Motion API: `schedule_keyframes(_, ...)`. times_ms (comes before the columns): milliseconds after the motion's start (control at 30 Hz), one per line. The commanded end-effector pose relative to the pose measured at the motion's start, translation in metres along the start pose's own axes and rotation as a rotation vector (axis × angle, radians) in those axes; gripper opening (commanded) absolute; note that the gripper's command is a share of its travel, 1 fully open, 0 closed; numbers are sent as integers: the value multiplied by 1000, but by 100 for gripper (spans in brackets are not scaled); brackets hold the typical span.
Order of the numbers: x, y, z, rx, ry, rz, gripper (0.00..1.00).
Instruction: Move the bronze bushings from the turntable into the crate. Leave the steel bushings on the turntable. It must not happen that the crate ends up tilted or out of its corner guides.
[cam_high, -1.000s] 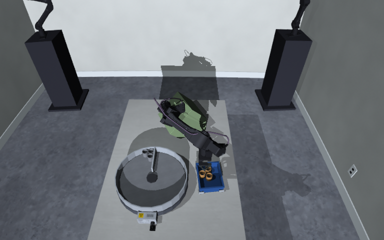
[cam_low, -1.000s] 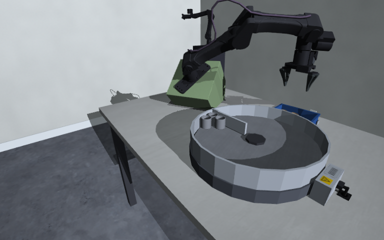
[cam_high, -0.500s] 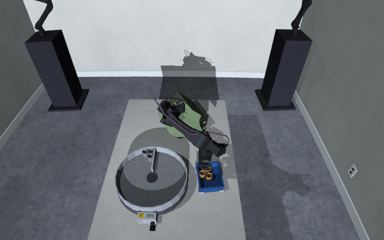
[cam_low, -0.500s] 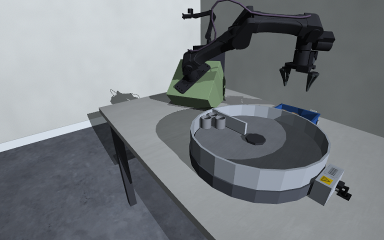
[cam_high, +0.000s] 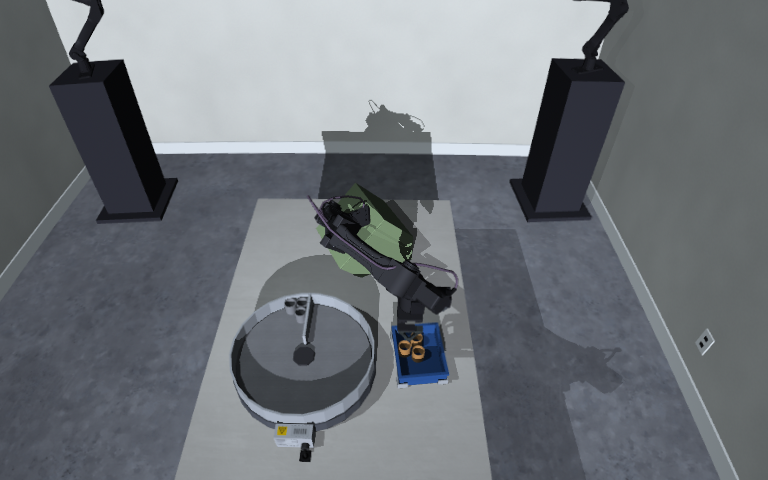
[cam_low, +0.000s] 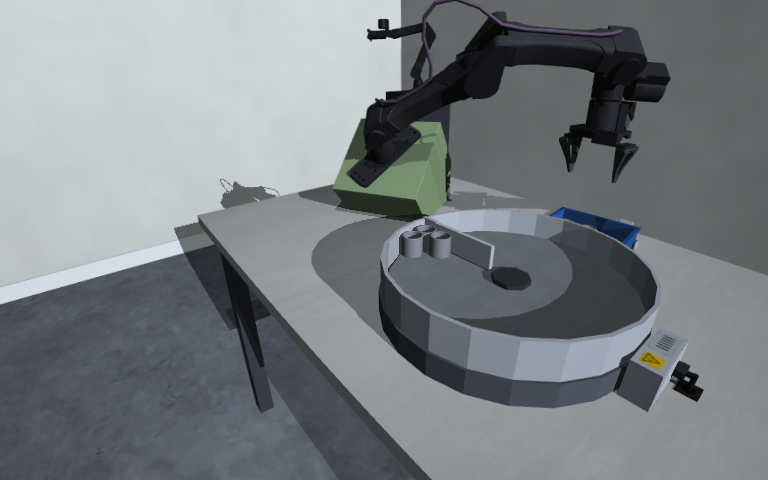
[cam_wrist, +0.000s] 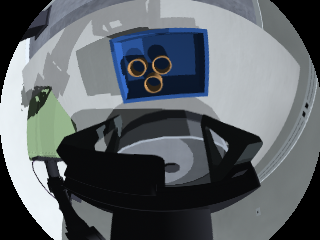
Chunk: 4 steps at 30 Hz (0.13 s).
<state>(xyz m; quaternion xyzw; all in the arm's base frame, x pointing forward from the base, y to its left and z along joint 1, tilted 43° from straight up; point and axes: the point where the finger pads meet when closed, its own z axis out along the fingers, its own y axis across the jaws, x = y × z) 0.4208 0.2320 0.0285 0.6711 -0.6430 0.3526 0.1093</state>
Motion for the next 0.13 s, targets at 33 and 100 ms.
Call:
schedule_keyframes(33,-4,-5,-29,39,-48,15,100)
schedule_keyframes(100,-4,-5,-29,39,-48,15,100)
